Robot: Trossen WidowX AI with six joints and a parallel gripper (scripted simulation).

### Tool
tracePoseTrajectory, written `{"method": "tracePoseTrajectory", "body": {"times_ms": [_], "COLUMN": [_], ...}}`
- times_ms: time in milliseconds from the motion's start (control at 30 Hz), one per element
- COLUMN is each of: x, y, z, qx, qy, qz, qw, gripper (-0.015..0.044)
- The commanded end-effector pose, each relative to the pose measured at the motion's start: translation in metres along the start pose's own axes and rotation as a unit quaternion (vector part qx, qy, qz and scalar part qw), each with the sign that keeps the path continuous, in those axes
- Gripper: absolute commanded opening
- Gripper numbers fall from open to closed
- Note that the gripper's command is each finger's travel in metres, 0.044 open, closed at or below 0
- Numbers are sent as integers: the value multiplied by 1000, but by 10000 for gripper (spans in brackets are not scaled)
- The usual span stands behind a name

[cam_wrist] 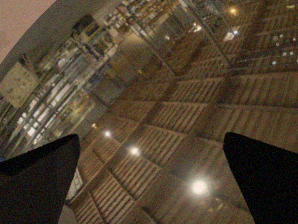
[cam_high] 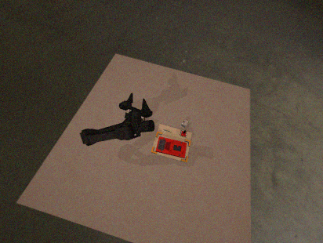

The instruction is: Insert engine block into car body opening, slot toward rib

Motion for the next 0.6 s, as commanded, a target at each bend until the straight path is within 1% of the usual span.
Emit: {"method": "tracePoseTrajectory", "body": {"times_ms": [0, 33, 267, 567], "x": [0, 0, -4, -8], "y": [0, 0, 10, 30], "z": [0, -1, -20, -49], "qx": [0, -1, -54, -127], "qy": [0, -1, -39, -109], "qz": [0, 1, 50, 109], "qw": [1000, 1000, 997, 980], "gripper": [426, 440, 440, 440]}}
Point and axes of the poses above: the point midway between the two fingers, 35 mm back from their tips, its own x axis out along the fingers, its own y axis across the jaws, z = x × y, the point moved 5 cm from there along -x, back along the fingers, and after that the axes turned 3 degrees about x, right-handed, at the moved point
